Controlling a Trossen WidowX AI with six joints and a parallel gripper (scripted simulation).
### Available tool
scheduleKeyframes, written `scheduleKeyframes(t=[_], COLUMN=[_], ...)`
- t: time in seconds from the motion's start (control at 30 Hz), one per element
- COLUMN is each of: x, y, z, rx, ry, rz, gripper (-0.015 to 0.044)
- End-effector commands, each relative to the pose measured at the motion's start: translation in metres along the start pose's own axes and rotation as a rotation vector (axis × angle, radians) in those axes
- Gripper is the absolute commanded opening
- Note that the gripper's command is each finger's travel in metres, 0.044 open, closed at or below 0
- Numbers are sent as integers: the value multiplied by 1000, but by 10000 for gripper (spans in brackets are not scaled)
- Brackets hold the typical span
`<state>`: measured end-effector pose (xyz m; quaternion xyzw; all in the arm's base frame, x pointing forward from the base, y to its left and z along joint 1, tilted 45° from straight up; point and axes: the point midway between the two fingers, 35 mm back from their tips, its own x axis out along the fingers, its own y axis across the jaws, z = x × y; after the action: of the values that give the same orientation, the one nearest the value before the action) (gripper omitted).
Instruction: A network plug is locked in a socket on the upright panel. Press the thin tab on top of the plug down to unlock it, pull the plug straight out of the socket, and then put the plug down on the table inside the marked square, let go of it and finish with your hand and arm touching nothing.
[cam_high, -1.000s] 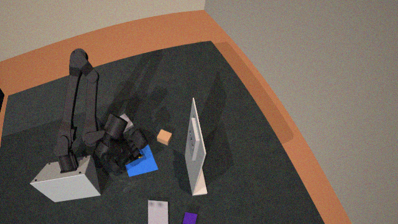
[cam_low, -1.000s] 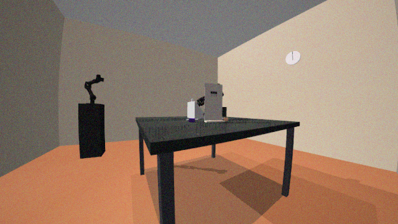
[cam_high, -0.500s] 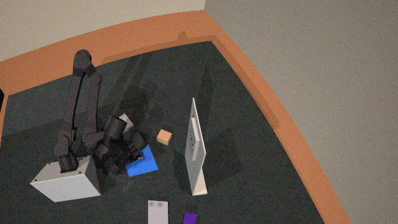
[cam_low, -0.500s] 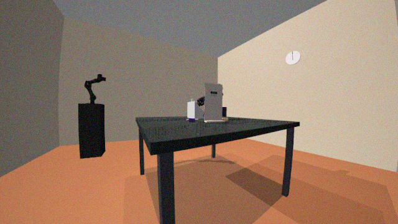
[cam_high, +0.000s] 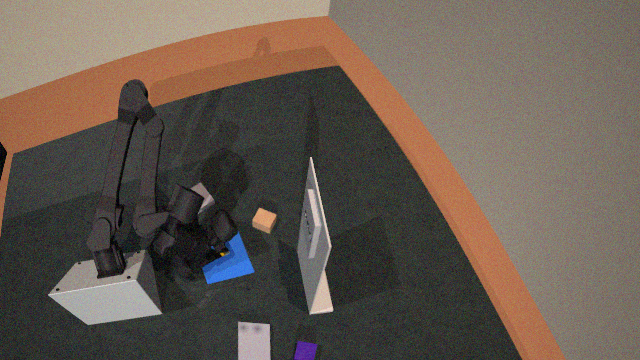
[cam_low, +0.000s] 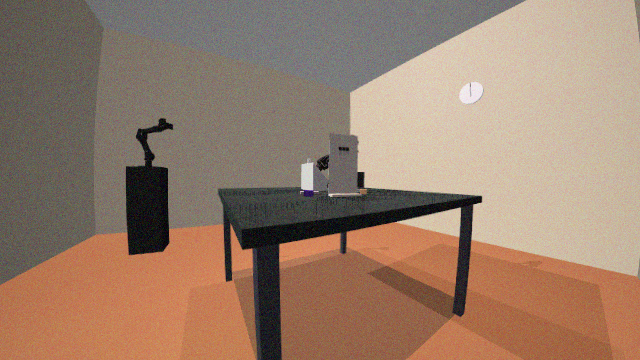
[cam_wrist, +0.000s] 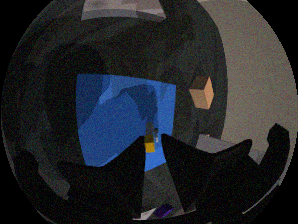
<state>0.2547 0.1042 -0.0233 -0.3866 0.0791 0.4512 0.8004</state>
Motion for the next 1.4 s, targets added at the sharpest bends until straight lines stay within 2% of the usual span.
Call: scheduleKeyframes(t=[0.0, 1.37], x=[0, -26], y=[0, 0], z=[0, -1], rx=[0, 0], ry=[0, 4], rz=[1, 3], gripper=[156, 156])
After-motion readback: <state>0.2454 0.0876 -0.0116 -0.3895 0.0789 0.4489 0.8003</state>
